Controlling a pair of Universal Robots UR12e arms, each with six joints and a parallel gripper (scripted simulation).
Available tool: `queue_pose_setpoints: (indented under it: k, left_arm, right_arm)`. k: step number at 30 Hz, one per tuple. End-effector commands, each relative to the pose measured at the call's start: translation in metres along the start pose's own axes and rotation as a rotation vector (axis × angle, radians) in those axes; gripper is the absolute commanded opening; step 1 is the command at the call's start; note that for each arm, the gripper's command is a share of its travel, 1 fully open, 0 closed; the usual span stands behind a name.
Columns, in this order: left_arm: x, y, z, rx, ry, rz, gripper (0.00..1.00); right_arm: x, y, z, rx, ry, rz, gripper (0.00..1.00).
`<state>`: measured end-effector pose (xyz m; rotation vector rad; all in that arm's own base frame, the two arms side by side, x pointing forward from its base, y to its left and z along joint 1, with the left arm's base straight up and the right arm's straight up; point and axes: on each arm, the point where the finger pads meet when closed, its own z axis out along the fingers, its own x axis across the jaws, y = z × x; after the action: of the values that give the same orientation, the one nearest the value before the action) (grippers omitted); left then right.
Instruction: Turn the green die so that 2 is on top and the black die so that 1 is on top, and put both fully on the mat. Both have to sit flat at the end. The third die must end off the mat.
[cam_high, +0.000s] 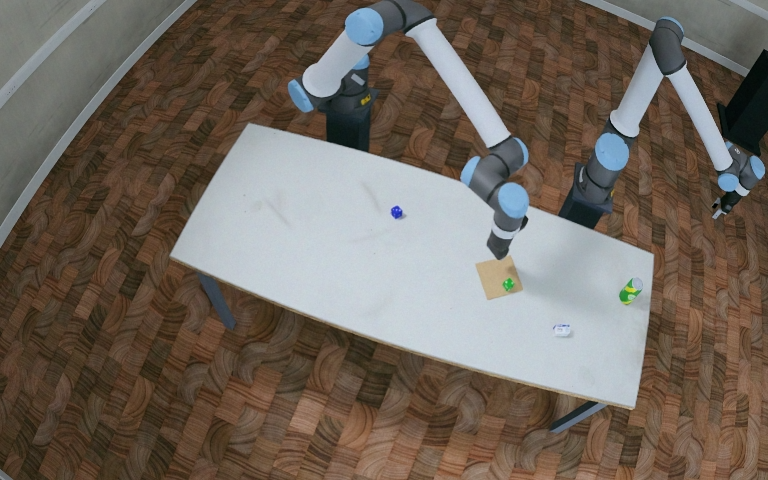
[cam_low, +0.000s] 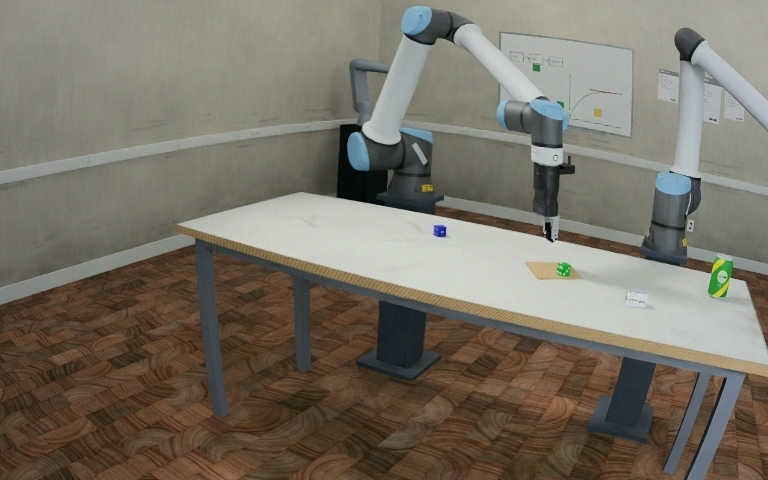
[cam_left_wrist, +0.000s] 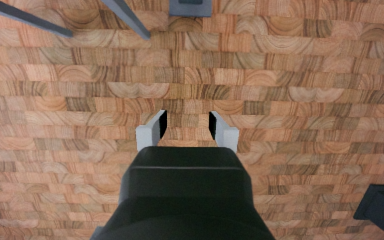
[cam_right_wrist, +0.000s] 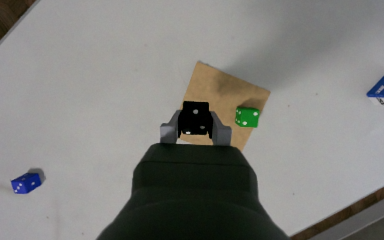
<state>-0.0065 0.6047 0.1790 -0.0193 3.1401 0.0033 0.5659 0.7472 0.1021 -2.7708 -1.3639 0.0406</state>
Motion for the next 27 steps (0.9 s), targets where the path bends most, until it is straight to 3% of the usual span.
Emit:
queue_pose_setpoints:
  k: [1,3,9,20,27]
  left_arm:
    - [0.0021,-0.0007,0.0019,0.002,0.001,-0.002,1.0]
    - [0.0021,-0.0007,0.0019,0.002,0.001,-0.002,1.0]
    - [0.0021,-0.0007,0.0019,0.002,0.001,-0.002,1.0]
    - [0.0021,-0.0007,0.0019,0.002,0.001,-0.002,1.0]
    - [0.0021,-0.0007,0.0019,0.002,0.001,-0.002,1.0]
  right_arm:
    - [-0.0016,0.0071,0.0039,0.094,-0.005,0.006,0.57]
    - [-0.0016,0.0071,0.0039,0.094,-0.005,0.006,0.57]
    - [-0.001,0.0085,0.0019,0.191,0.0,0.005,0.57]
    - [-0.0011,0.0087,0.0023,0.224,-0.001,0.004,0.57]
    - [-0.0016,0.0093,0.0043,0.355,-0.004,0.004,0.57]
